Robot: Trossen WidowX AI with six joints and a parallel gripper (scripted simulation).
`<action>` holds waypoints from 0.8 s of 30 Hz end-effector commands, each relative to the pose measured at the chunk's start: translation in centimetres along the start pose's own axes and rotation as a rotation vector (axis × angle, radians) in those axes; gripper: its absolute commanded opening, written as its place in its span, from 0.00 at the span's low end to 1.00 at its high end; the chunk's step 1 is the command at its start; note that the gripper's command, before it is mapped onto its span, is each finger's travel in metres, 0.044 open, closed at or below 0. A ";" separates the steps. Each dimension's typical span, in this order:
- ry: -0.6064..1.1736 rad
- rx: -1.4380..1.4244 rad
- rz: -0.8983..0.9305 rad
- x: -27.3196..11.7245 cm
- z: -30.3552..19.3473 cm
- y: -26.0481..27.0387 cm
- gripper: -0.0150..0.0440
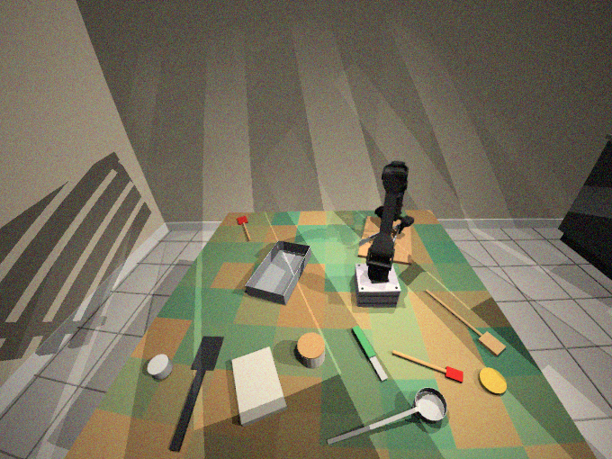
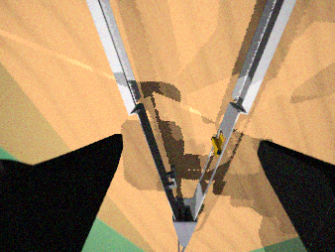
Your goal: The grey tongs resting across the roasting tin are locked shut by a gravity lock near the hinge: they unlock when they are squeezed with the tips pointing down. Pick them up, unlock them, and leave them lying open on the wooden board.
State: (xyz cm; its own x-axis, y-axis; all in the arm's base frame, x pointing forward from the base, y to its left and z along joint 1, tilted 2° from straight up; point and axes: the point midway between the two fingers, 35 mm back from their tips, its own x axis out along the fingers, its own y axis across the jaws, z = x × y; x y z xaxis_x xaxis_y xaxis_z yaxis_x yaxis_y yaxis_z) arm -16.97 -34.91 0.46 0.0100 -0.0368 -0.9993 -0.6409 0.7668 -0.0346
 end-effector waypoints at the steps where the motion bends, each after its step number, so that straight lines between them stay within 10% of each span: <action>1: -0.004 0.001 0.002 -1.2 1.2 0.6 1.00; 14: -0.014 0.002 0.002 -7.8 13.4 6.0 1.00; 24: -0.012 0.003 0.002 -9.1 13.5 6.1 1.00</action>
State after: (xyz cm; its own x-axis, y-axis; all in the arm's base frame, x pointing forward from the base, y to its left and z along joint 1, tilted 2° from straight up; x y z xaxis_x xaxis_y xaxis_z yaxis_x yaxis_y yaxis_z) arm -10.68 -21.40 8.15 0.0170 -0.0224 -0.9996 -0.6355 0.7716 -0.0281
